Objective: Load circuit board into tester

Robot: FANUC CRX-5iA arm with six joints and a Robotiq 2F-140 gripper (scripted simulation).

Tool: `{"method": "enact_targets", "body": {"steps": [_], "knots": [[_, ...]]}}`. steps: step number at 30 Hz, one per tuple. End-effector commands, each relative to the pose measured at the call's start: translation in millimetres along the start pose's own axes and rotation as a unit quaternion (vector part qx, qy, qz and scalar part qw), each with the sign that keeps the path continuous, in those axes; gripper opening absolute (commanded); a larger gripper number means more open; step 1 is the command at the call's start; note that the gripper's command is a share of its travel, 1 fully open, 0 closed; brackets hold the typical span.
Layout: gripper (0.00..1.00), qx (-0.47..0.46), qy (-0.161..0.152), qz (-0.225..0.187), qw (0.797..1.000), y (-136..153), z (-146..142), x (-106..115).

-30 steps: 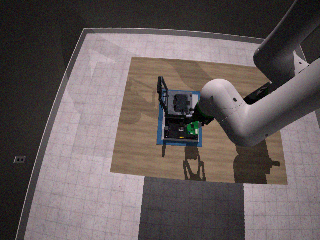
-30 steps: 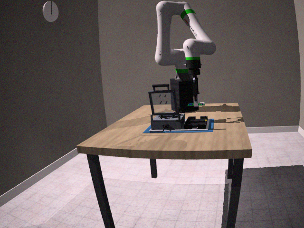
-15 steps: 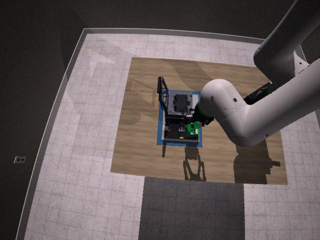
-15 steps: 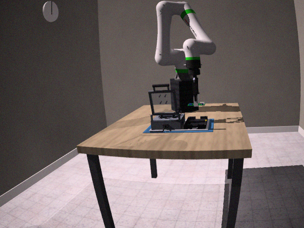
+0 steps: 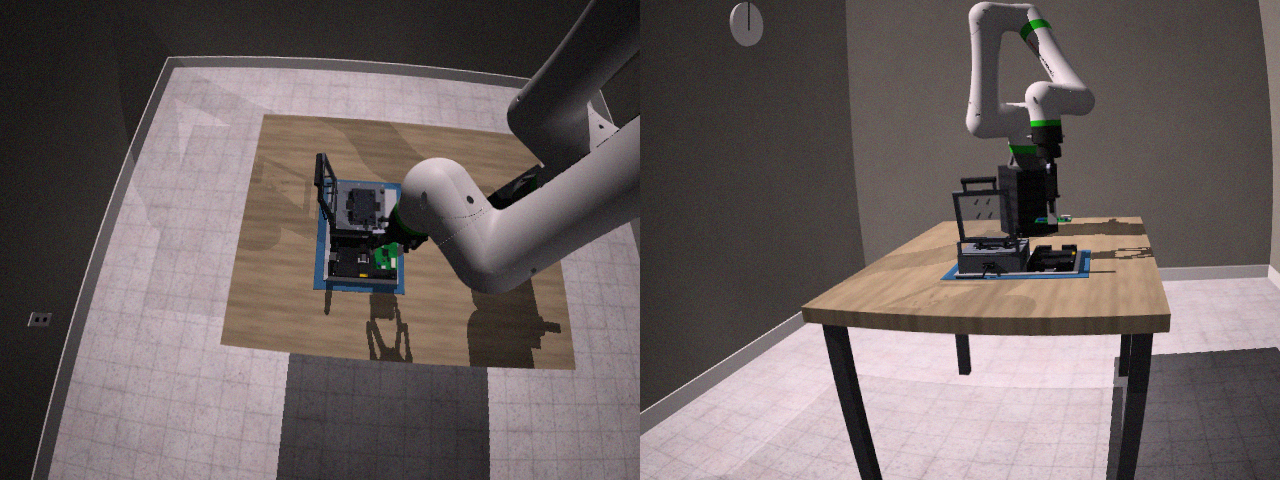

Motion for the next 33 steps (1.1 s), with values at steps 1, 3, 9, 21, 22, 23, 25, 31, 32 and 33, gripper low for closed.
{"method": "enact_targets", "body": {"steps": [1,3,9,21,22,23,25,31,32,33], "knots": [[0.46,0.000,0.000,0.000,1.000,0.0,0.2,0.1],[0.46,0.000,0.000,0.000,1.000,0.6,0.4,0.2],[0.46,0.000,0.000,0.000,1.000,4.5,1.9,0.4],[0.46,0.000,0.000,0.000,1.000,19.8,7.8,1.6],[0.46,0.000,0.000,0.000,1.000,22.0,8.6,1.7],[0.46,0.000,0.000,0.000,1.000,24.2,9.5,1.9],[0.46,0.000,0.000,0.000,1.000,29.1,11.4,2.3],[0.46,0.000,0.000,0.000,1.000,45.8,17.8,3.5],[0.46,0.000,0.000,0.000,1.000,48.8,19.0,3.7],[0.46,0.000,0.000,0.000,1.000,52.0,20.2,3.9]]}}
Point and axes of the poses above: the point where the finger pads meet when closed, its own x axis back along the fingers, its own z axis across the jaws, y = z × x, the point moved 1 cm from there along x, back along the fingers, and after that the axes turned 2 degrees about -x, right-handed, at the moved point
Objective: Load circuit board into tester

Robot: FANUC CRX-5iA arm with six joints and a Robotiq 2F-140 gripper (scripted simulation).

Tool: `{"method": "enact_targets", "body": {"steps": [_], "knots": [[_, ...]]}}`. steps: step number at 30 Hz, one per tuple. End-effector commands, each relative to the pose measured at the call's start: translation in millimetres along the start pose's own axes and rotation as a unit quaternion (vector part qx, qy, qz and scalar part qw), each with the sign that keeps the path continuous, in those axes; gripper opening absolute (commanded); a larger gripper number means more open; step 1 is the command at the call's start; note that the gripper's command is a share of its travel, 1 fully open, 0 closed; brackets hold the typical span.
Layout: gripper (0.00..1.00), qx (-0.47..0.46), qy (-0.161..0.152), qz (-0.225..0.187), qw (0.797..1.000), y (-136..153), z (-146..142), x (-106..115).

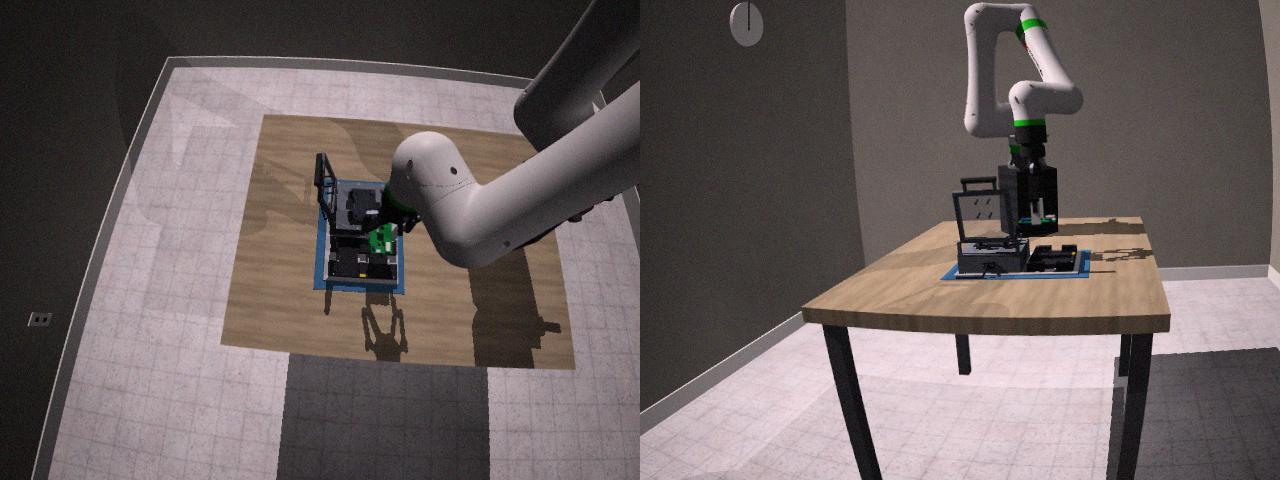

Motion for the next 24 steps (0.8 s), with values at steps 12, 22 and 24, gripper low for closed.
{"method": "enact_targets", "body": {"steps": [12,22,24], "knots": [[0.46,0.000,0.000,0.000,1.000,39.4,15.5,3.0],[0.46,0.000,0.000,0.000,1.000,66.4,25.8,4.9],[0.46,0.000,0.000,0.000,1.000,72.7,28.3,5.4]]}}
Point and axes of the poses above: the point where the finger pads meet when closed, its own x axis back along the fingers, its own z axis across the jaws, y = z × x, the point moved 1 cm from there along x, back along the fingers, and after that the axes turned 2 degrees about -x, right-handed, at the moved point
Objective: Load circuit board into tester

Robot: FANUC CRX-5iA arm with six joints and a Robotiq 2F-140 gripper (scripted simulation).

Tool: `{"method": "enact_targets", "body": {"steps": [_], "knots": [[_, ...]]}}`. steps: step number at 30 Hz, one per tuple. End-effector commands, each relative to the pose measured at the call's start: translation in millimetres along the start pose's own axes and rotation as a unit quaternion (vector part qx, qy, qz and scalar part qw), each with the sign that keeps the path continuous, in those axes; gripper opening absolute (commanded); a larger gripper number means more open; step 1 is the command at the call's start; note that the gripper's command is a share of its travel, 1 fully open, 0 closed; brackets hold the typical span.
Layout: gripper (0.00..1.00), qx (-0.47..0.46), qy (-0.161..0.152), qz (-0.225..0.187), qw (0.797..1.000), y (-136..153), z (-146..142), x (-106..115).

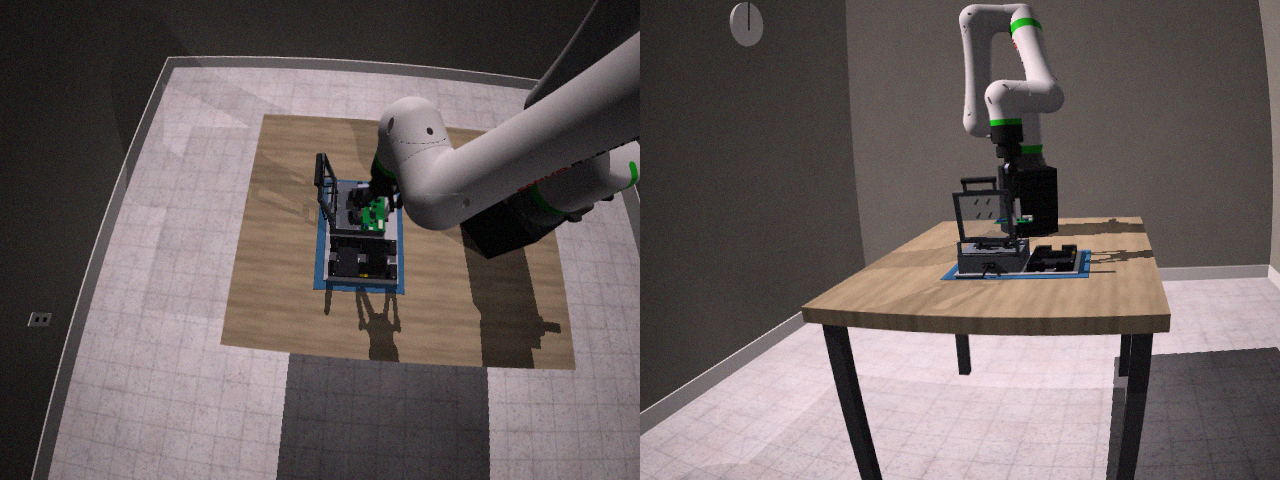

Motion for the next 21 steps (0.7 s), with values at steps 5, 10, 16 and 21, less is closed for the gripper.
{"method": "enact_targets", "body": {"steps": [5,10,16,21], "knots": [[0.46,0.000,0.000,0.000,1.000,21.1,8.4,1.6],[0.46,0.000,0.000,0.000,1.000,33.5,13.2,2.5],[0.46,0.000,0.000,0.000,1.000,41.6,16.3,3.1],[0.46,0.000,0.000,0.000,1.000,48.8,19.1,3.7]]}}
Point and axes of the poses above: the point where the finger pads meet when closed, its own x axis back along the fingers, its own z axis across the jaws, y = z × x, the point moved 1 cm from there along x, back along the fingers, and after that the axes turned 2 degrees about -x, right-handed, at the moved point
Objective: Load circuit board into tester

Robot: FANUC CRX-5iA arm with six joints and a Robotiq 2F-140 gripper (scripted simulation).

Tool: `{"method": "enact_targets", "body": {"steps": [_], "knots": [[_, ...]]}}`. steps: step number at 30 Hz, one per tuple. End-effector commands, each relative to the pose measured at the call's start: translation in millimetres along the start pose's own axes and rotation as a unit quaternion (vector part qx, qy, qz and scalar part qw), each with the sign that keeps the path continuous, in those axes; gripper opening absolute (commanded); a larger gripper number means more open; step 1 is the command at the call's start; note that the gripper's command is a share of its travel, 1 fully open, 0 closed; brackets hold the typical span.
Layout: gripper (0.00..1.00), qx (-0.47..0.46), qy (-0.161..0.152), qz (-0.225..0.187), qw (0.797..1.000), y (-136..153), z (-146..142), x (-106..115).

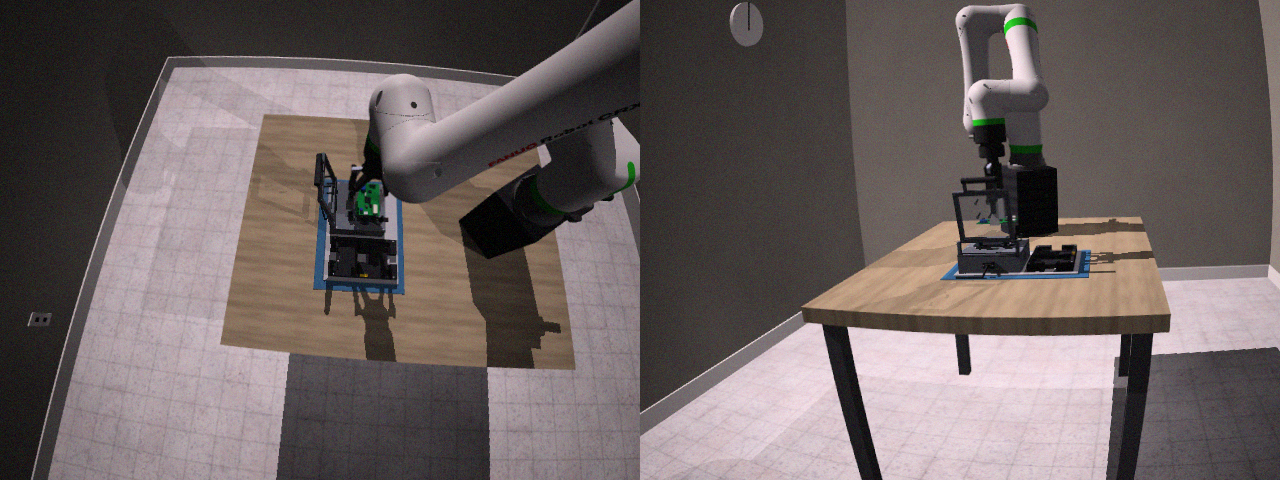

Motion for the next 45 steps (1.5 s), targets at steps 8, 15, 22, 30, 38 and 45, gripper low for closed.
{"method": "enact_targets", "body": {"steps": [8,15,22,30,38,45], "knots": [[0.46,0.000,0.000,0.000,1.000,6.9,2.8,0.6],[0.46,0.000,0.000,0.000,1.000,8.4,3.4,0.7],[0.46,0.000,0.000,0.000,1.000,8.4,3.4,0.7],[0.46,0.000,0.000,0.000,1.000,8.4,3.4,0.7],[0.46,0.000,0.000,0.000,1.000,8.4,3.4,0.7],[0.46,0.000,0.000,0.000,1.000,8.4,3.4,0.7]]}}
Point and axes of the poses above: the point where the finger pads meet when closed, its own x axis back along the fingers, its own z axis across the jaws, y = z × x, the point moved 1 cm from there along x, back along the fingers, and after that the axes turned 2 degrees about -x, right-handed, at the moved point
